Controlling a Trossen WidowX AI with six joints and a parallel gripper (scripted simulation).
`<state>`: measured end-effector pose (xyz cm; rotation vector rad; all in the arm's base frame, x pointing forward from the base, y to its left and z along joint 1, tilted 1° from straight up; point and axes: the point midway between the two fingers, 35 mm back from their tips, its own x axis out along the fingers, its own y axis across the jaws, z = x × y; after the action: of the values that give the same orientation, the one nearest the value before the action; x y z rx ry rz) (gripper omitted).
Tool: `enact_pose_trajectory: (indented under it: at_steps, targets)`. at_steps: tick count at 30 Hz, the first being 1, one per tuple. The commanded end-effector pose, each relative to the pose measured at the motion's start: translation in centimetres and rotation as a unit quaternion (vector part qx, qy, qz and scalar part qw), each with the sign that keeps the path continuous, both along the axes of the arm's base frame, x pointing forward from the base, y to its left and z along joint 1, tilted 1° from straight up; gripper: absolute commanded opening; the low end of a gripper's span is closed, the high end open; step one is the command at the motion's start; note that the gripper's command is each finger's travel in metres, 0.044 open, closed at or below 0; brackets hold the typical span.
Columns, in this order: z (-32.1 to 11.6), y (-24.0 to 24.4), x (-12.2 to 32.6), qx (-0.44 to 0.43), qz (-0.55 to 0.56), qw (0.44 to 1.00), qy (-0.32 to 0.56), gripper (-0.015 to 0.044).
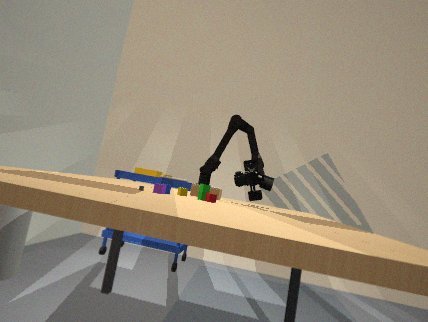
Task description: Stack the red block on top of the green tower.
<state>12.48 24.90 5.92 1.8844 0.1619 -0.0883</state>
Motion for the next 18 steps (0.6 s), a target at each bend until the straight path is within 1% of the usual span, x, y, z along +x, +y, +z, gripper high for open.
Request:
enact_pose_trajectory:
  at_steps: [1, 2, 4, 11, 14, 18]
  targets:
    - [0.0, 0.0, 0.0, 0.002, -0.002, 1.000, 0.001, 0.0426]
    - [-0.1, 0.0, 0.2, 0.007, -0.006, 1.000, 0.006, 0.0440]
    - [-0.3, -0.2, 0.7, 0.028, -0.024, 0.999, 0.022, 0.0440]
    - [-1.2, -1.0, 3.4, 0.155, -0.139, 0.972, 0.104, 0.0440]
    - [-1.5, -1.7, 4.7, 0.227, -0.200, 0.944, 0.130, 0.0440]
    - [-1.8, -2.7, 6.3, 0.321, -0.283, 0.890, 0.155, 0.0440]
